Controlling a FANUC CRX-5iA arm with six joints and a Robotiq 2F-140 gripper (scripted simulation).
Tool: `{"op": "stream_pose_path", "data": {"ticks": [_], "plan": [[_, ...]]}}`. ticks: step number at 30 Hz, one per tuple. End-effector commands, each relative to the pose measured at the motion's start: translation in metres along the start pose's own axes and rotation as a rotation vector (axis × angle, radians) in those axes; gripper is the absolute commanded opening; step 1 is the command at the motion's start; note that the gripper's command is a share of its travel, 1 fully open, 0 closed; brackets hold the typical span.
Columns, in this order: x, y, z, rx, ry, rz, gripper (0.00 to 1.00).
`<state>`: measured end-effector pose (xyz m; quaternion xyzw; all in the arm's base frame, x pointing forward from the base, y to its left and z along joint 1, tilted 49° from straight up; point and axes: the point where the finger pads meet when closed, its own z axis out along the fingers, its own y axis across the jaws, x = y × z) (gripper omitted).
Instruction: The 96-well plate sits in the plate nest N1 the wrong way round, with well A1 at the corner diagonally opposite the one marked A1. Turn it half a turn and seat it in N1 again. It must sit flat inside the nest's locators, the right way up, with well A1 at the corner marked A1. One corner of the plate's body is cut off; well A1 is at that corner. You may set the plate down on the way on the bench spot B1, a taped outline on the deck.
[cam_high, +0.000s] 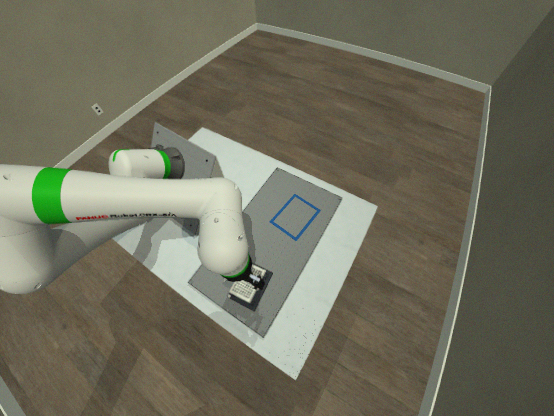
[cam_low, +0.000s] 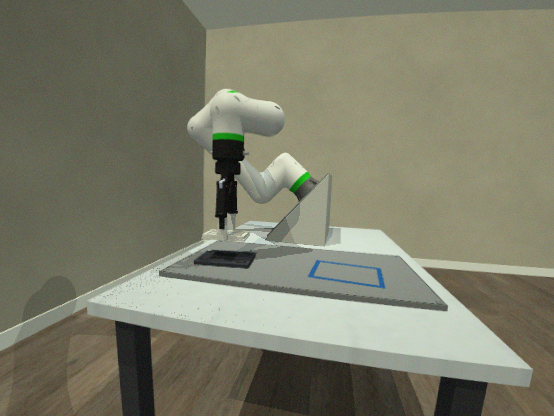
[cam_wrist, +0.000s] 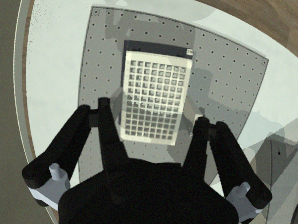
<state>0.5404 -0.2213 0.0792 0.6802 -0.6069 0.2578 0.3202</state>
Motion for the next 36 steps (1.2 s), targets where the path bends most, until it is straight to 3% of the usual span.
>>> {"op": "stream_pose_path", "data": {"ticks": [1, 6, 36], "plan": [[0.0, 0.0, -0.001, 0.001, 0.0, 0.0, 0.0], [-0.01, -0.001, 0.0, 0.001, 0.0, -0.077, 0.0], [-0.099, -0.011, 0.003, 0.001, 0.0, -0.077, 0.0]]}}
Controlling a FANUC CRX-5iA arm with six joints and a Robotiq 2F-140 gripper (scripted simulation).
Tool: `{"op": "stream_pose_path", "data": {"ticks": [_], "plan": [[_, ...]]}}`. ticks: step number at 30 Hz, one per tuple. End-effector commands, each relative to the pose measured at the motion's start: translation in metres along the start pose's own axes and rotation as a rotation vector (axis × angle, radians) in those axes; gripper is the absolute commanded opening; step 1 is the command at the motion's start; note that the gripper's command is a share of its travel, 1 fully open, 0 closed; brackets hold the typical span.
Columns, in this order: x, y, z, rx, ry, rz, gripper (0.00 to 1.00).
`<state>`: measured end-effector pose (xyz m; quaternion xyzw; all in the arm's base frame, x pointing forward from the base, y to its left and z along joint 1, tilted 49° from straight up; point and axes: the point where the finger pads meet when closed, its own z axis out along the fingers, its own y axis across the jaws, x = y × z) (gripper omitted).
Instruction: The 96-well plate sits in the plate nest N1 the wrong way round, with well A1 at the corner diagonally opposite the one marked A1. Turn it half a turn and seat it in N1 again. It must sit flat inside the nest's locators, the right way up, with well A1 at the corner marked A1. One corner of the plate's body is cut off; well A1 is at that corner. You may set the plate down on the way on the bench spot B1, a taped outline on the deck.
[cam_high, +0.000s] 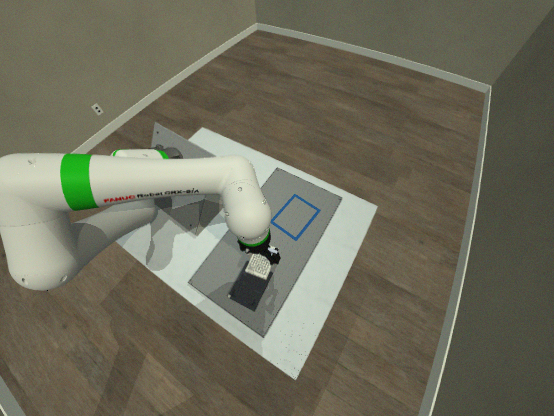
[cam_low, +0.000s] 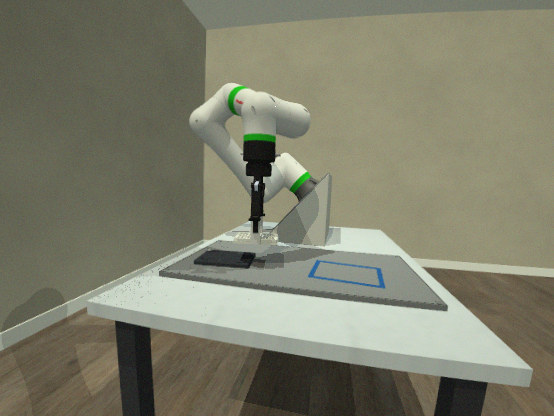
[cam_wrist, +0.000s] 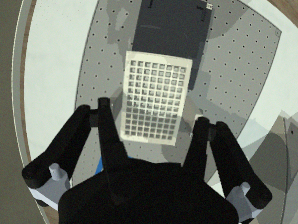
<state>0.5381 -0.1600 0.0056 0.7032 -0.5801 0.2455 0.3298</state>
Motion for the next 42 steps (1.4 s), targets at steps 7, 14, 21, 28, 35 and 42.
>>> {"op": "stream_pose_path", "data": {"ticks": [7, 14, 21, 28, 35, 42], "plan": [[-0.024, -0.005, 0.001, 0.0, 0.0, 0.0, 0.0], [-0.047, -0.009, 0.001, 0.0, 0.0, 0.0, 0.0], [-0.063, -0.012, 0.002, 0.0, 0.0, 0.0, 0.0], [-0.086, -0.016, 0.003, 0.0, 0.0, 0.0, 0.0], [-0.102, -0.019, 0.003, 0.0, 0.0, 0.0, 0.0], [-0.125, -0.023, 0.004, 0.0, 0.0, 0.0, 0.0]]}}
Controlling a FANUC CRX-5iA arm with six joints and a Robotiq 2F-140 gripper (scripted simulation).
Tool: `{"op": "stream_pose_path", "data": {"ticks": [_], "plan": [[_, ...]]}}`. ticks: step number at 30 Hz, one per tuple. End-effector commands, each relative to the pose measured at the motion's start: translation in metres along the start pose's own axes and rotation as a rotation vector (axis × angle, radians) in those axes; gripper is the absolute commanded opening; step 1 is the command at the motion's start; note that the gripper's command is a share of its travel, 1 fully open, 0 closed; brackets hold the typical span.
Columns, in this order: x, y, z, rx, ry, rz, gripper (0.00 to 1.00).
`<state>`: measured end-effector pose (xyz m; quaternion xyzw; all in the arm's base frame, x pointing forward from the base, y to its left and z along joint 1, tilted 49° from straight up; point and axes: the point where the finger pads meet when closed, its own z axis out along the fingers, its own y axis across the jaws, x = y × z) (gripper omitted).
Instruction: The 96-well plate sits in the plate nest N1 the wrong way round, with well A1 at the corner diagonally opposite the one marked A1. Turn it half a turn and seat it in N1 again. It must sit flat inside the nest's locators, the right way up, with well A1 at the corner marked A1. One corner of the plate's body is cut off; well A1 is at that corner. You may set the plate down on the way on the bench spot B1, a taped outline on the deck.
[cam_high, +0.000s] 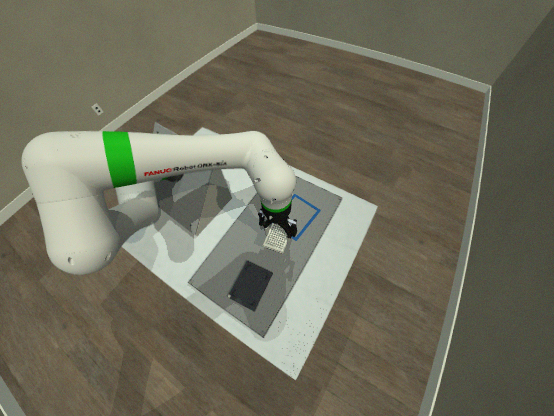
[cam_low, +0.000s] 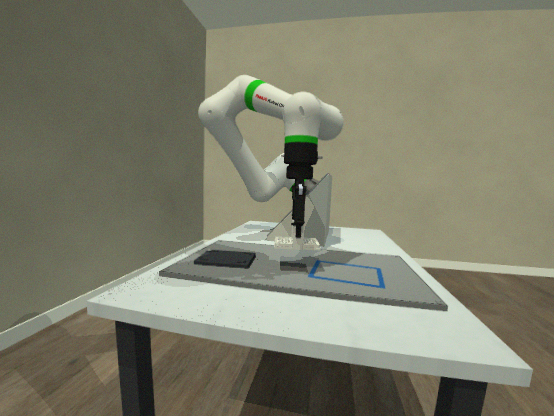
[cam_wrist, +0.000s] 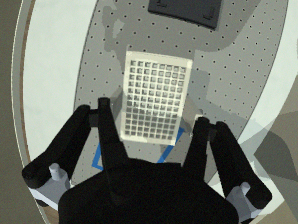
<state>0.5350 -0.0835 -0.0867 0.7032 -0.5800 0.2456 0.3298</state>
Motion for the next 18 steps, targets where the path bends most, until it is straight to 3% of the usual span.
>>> {"op": "stream_pose_path", "data": {"ticks": [1, 18], "plan": [[-0.011, -0.002, 0.0, 0.0, 0.0, 0.0, 0.0], [-0.06, -0.011, 0.002, 0.0, 0.0, 0.0, 0.0]]}}
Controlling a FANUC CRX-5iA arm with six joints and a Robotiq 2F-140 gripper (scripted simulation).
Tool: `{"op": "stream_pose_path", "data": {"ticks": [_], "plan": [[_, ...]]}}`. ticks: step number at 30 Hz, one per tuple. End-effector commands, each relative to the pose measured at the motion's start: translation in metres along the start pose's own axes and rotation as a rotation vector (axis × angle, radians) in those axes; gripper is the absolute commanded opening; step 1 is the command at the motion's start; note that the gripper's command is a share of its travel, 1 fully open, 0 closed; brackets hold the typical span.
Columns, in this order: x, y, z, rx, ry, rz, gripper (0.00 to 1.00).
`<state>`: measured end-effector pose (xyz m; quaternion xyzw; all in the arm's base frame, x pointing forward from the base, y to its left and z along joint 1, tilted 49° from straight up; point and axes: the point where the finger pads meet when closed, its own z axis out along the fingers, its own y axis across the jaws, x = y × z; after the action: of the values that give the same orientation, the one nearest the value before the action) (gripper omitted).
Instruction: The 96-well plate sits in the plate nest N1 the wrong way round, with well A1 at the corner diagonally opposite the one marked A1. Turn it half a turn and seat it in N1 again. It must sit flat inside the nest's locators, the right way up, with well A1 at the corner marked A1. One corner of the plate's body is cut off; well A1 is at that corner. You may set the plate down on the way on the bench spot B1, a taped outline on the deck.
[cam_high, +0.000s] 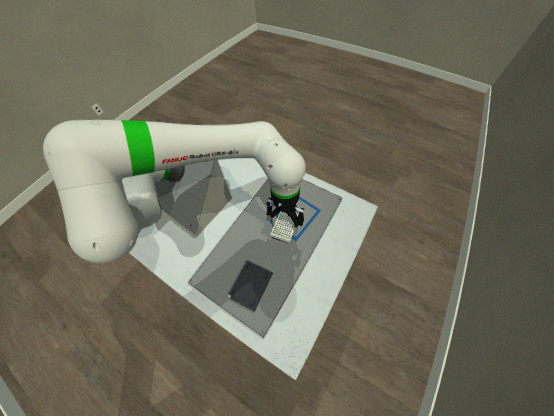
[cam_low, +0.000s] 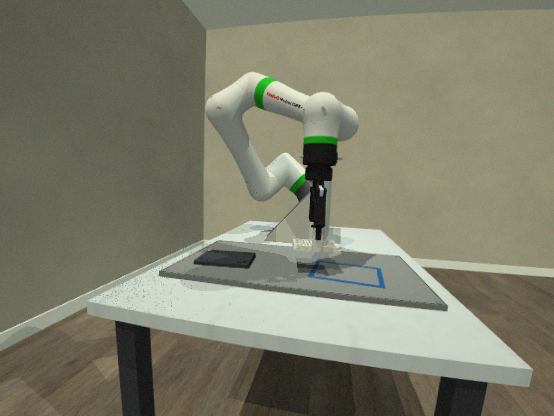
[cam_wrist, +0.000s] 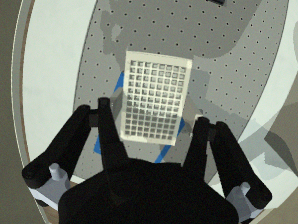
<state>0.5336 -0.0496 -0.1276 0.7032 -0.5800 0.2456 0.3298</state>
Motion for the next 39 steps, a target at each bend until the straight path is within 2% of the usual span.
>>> {"op": "stream_pose_path", "data": {"ticks": [1, 30, 39], "plan": [[-0.011, -0.002, 0.0, 0.0, 0.0, 0.0, 0.0], [-0.093, -0.017, 0.003, 0.0, 0.0, 0.0, 0.0], [-0.093, -0.017, 0.003, 0.0, 0.0, -0.077, 0.0]]}}
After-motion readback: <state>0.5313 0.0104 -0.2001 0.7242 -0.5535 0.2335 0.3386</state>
